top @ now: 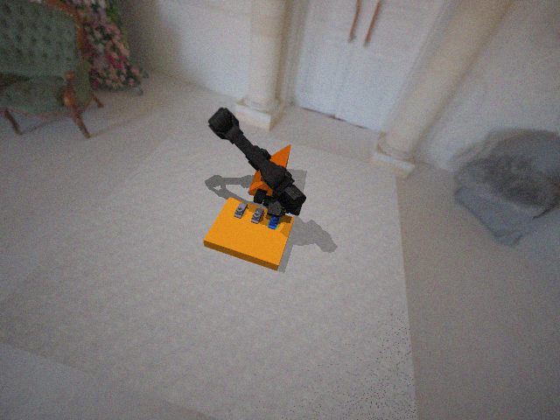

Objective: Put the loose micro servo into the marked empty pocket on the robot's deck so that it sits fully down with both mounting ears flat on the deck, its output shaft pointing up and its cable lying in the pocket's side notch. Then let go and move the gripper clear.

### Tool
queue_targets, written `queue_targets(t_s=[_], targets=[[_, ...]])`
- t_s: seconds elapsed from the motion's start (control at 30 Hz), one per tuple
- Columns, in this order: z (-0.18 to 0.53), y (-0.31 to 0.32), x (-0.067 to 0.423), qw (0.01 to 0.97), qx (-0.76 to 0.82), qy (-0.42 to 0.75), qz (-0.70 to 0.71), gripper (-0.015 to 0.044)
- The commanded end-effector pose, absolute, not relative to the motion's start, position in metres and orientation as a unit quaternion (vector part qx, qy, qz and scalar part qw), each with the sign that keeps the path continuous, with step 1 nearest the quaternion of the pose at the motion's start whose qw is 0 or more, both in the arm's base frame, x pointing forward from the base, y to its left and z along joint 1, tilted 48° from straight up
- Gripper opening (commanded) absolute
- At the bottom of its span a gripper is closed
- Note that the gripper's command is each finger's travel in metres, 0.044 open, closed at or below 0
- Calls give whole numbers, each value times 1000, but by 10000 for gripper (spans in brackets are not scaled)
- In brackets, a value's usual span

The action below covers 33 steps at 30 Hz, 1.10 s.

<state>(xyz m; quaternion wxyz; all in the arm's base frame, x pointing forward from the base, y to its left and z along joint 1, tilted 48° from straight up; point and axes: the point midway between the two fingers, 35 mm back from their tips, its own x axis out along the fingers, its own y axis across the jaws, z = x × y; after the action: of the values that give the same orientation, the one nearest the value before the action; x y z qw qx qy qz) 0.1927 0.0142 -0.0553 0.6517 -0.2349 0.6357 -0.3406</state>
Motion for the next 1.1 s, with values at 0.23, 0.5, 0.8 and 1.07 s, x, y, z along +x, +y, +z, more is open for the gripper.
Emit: queue_targets(t_s=[0.23, 0.5, 0.8, 1.07], targets=[[-42, 30, 205, 659, -232, 631, -337, 266], [-12, 56, 272, 660, -228, 631, -338, 440], [11, 64, 307, 660, -228, 631, -339, 440], [43, 98, 300, 661, -221, 630, -342, 440]])
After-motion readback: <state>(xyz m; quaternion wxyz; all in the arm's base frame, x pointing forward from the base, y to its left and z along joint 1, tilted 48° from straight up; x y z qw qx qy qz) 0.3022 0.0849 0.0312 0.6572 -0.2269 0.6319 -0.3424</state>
